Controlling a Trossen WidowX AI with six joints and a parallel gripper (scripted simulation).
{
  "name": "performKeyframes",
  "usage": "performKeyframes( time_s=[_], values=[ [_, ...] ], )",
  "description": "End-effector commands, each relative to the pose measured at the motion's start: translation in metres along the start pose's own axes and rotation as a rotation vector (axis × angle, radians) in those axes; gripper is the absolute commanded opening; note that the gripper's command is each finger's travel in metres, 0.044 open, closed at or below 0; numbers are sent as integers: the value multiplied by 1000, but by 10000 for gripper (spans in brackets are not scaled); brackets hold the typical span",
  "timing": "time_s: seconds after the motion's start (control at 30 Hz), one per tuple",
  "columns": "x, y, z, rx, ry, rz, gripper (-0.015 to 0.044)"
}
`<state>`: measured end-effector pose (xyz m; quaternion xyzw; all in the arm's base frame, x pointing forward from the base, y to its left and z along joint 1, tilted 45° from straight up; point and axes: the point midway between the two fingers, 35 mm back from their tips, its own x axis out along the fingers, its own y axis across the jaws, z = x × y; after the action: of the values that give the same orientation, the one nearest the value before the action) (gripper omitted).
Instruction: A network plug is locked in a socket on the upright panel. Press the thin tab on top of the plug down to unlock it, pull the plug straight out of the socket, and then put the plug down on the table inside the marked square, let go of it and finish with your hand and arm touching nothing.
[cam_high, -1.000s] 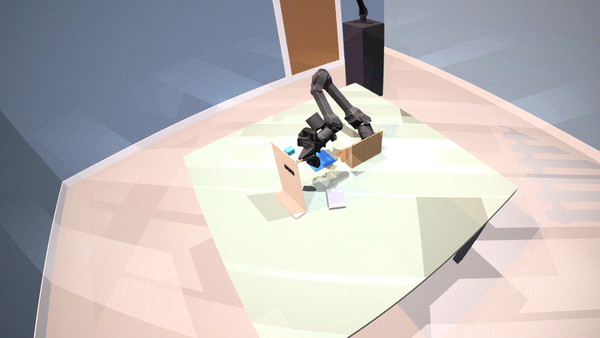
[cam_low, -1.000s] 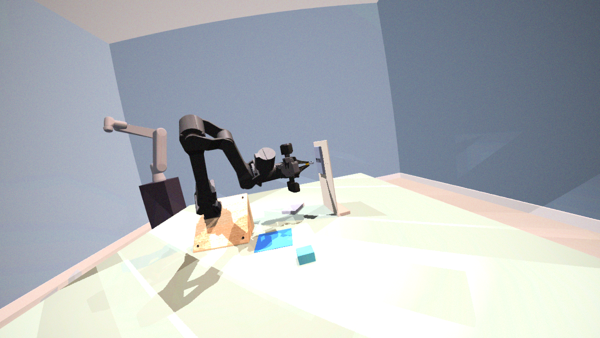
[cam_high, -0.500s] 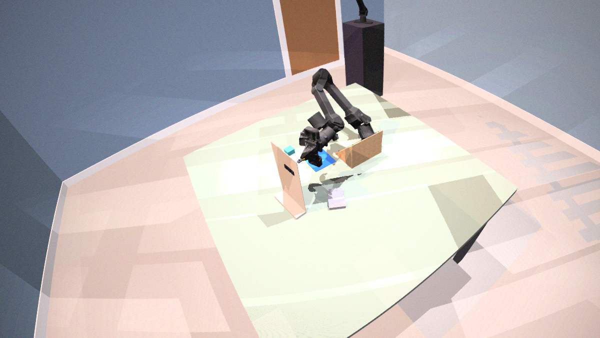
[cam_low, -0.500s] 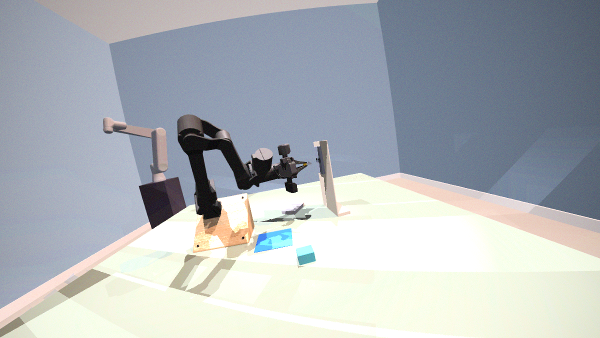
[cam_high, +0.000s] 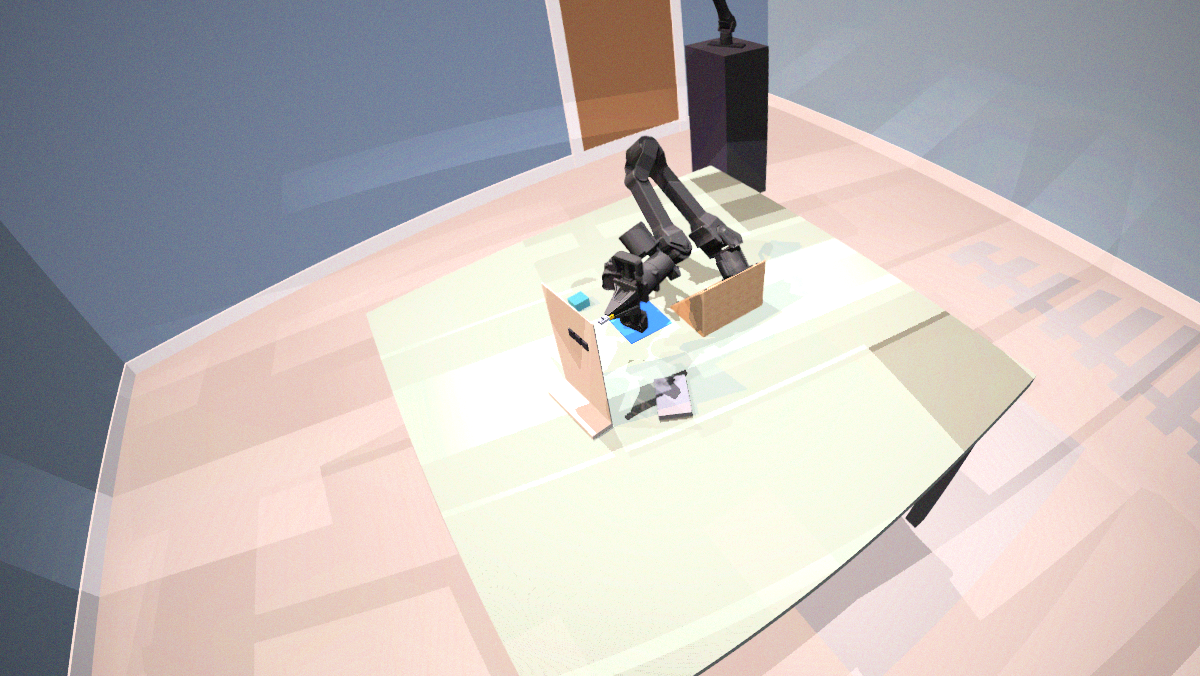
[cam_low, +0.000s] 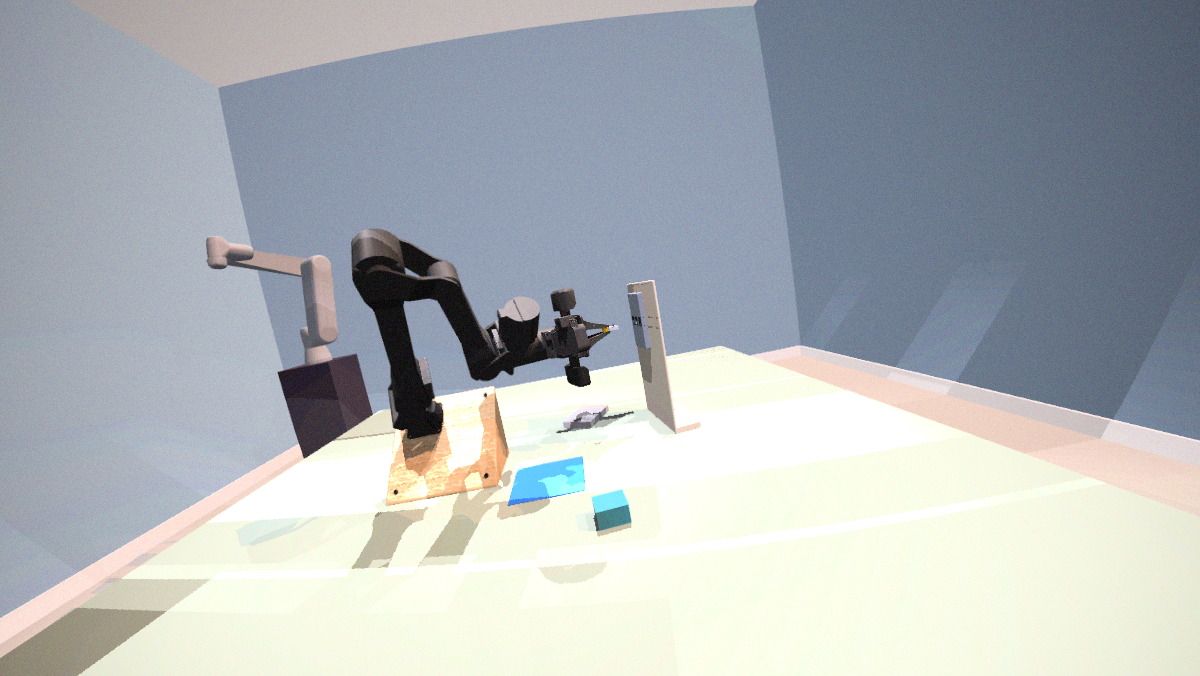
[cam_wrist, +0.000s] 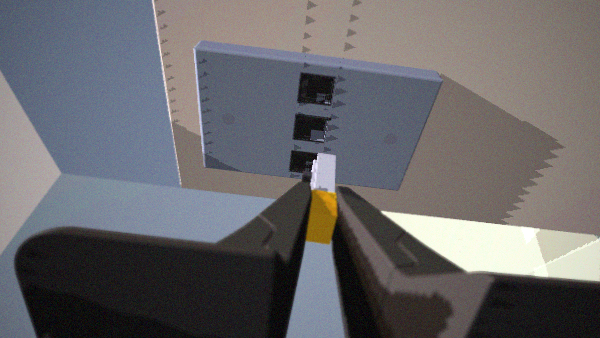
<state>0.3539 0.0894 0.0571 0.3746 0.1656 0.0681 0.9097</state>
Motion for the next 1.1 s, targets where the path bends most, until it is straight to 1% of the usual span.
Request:
performKeyframes(
  time_s=[0.0,0.33,1.07],
  values=[
    [-4,0,0,5,-4,-1,0],
    [-5,1,-2,0,0,0,0],
    [-19,45,-1,6,-2,-2,0]
  ],
)
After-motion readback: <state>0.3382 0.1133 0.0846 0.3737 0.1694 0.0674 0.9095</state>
